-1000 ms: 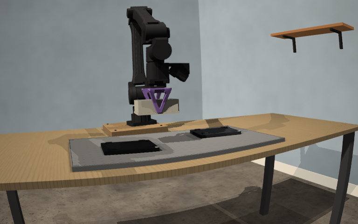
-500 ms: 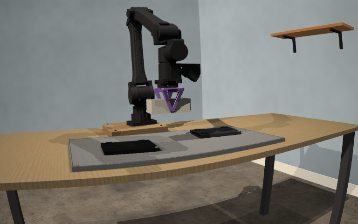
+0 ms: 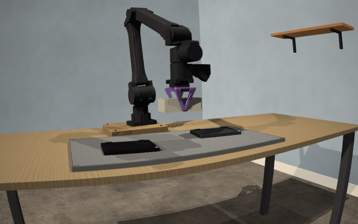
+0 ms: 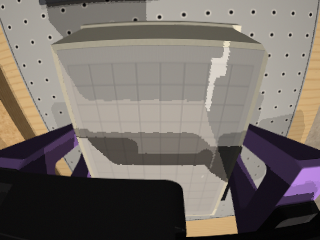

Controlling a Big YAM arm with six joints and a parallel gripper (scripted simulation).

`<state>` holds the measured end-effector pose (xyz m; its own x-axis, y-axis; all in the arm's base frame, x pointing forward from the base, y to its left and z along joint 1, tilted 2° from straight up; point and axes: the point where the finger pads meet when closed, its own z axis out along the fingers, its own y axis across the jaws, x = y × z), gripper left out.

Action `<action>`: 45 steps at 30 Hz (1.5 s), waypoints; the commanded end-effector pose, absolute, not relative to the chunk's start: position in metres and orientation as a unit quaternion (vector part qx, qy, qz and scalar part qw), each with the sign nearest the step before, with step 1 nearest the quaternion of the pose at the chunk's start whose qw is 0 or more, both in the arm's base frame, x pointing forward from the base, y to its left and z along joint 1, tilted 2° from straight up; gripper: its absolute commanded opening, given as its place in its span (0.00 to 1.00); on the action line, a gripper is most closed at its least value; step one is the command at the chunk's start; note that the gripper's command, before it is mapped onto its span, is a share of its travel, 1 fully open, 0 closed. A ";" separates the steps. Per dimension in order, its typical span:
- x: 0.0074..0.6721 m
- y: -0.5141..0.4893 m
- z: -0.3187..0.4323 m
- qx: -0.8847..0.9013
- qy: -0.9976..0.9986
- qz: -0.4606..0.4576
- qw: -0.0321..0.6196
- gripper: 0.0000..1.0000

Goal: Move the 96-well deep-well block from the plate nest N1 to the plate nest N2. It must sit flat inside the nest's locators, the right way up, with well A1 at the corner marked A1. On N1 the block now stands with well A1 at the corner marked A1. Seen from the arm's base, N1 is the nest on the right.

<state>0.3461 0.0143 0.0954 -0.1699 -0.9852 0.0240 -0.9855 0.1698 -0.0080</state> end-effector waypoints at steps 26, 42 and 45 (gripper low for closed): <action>0.331 0.099 0.090 0.634 -0.773 0.009 0.006 0.00; 0.344 0.155 0.108 0.634 -0.773 0.017 -0.023 0.00; 0.342 0.165 0.108 0.634 -0.773 0.016 -0.024 0.00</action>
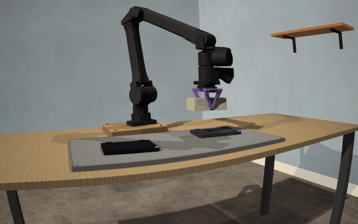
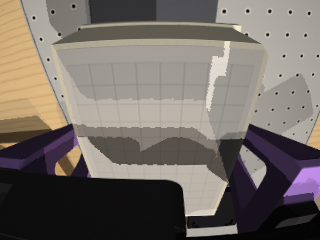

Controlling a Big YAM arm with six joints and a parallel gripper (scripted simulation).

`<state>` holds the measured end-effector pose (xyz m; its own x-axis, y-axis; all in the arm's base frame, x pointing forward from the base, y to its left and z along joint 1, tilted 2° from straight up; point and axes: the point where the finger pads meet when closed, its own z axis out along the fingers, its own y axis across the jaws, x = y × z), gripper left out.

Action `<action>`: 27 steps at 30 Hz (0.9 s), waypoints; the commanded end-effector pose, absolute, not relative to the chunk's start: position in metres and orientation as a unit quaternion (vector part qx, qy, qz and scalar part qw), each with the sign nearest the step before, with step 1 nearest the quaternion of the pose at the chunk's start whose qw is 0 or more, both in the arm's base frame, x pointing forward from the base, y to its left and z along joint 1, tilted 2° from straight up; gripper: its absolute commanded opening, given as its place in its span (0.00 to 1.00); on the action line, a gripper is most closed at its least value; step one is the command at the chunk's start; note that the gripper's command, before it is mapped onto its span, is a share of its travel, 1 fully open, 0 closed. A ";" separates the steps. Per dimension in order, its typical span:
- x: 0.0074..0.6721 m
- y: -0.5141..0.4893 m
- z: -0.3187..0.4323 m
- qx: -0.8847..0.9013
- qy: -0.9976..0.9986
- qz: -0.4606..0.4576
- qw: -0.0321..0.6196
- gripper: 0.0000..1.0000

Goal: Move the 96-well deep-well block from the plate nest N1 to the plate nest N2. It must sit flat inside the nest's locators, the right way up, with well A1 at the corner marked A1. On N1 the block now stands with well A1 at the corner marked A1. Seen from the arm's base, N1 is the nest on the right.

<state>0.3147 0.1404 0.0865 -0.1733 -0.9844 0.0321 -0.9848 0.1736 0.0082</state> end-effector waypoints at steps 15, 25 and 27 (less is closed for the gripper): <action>0.335 0.201 0.107 0.634 -0.773 0.013 -0.025 0.00; 0.340 0.193 0.107 0.625 -0.780 0.014 -0.024 0.00; 0.341 0.193 0.107 0.625 -0.780 0.014 -0.024 0.00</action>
